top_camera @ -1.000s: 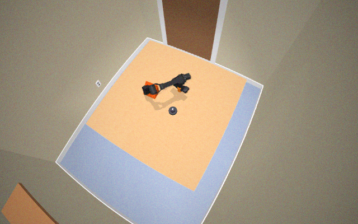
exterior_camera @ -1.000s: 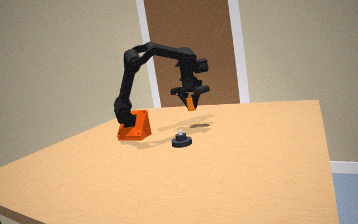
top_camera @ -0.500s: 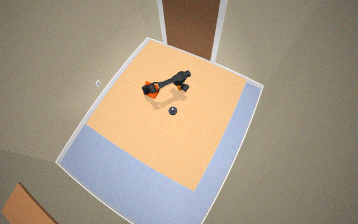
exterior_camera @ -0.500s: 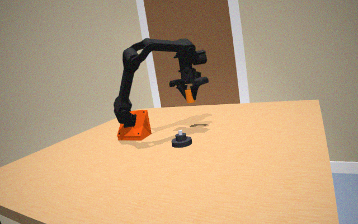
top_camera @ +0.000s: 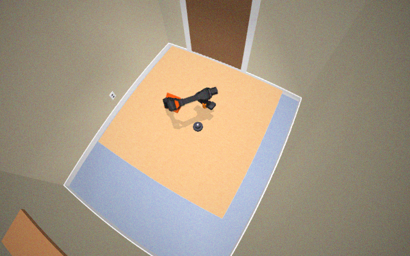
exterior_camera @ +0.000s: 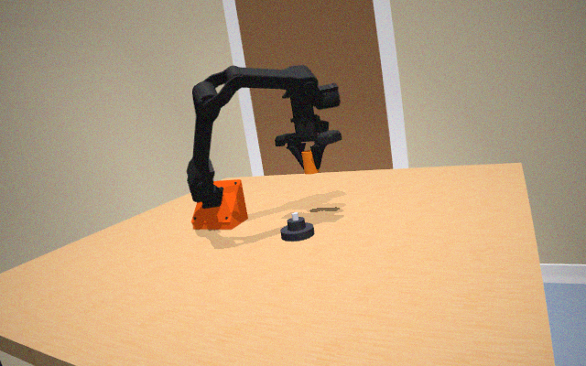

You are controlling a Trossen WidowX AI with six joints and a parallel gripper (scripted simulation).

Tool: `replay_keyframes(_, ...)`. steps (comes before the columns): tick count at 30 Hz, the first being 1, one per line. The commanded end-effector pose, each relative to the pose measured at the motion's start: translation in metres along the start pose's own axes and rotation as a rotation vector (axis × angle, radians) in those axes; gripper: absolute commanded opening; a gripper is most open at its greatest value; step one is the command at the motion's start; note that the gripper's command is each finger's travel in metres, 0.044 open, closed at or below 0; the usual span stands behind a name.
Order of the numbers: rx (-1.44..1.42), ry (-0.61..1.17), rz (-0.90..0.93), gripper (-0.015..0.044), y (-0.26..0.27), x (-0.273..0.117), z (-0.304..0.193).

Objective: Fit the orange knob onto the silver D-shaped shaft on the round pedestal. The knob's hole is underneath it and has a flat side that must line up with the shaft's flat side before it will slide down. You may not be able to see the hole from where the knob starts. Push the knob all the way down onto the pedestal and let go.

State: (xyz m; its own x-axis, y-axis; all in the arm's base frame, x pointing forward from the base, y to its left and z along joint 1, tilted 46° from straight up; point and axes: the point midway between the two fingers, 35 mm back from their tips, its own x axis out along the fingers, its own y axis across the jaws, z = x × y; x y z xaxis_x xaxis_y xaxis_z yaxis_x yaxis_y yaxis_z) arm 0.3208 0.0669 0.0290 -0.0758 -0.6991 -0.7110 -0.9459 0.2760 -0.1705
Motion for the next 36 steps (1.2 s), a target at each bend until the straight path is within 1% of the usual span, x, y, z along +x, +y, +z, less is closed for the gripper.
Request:
replay_keyframes(1, -0.003, -0.003, -0.008, 0.0, -0.007, 0.002, -0.012)
replay_keyframes(36, 0.001, 0.004, -0.013, 0.0, -0.033, 0.03, -0.111)
